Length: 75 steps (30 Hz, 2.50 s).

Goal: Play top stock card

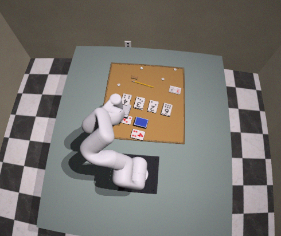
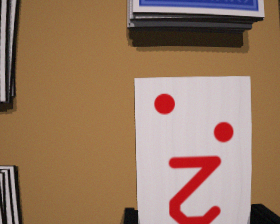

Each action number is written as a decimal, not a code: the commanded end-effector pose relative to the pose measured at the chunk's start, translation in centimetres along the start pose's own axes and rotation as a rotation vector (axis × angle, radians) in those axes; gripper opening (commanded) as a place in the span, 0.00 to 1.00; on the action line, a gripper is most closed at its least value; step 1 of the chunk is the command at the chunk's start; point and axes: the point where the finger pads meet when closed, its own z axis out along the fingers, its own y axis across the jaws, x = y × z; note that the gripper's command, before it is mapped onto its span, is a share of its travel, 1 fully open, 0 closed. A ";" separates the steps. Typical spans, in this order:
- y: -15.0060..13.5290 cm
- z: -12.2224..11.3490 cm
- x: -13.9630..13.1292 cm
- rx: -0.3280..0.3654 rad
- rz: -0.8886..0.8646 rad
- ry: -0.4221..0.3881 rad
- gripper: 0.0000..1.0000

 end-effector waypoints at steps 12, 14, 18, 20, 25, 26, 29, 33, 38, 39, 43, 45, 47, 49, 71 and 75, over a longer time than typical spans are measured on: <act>-0.1 -0.1 -0.1 0.002 0.000 -0.001 0.74; -0.1 -0.1 -0.1 0.002 0.000 -0.001 0.74; -0.1 -0.1 -0.1 0.002 0.000 -0.001 0.87; -0.1 -0.1 -0.1 0.002 0.000 -0.001 0.87; -0.1 -0.1 -0.1 0.002 0.000 -0.001 0.87; -0.1 -0.1 -0.1 0.002 0.000 -0.001 0.87; -0.1 -0.1 -0.1 0.002 0.000 -0.001 0.87; -0.1 -0.1 -0.1 0.002 0.000 -0.001 0.87; -0.1 -0.1 -0.1 0.002 0.000 -0.001 0.87; -0.1 -0.1 -0.1 0.002 0.000 -0.001 0.87; -0.1 -0.1 -0.1 0.002 0.000 -0.001 0.87; -0.1 -0.1 -0.1 0.002 0.000 -0.001 0.87; -0.1 -0.1 -0.1 0.002 0.000 -0.001 0.87; -0.1 -0.1 -0.1 0.002 0.000 -0.001 0.87; -0.1 -0.1 -0.1 0.002 0.000 -0.001 0.87; -0.1 -0.1 -0.1 0.002 0.000 -0.001 0.87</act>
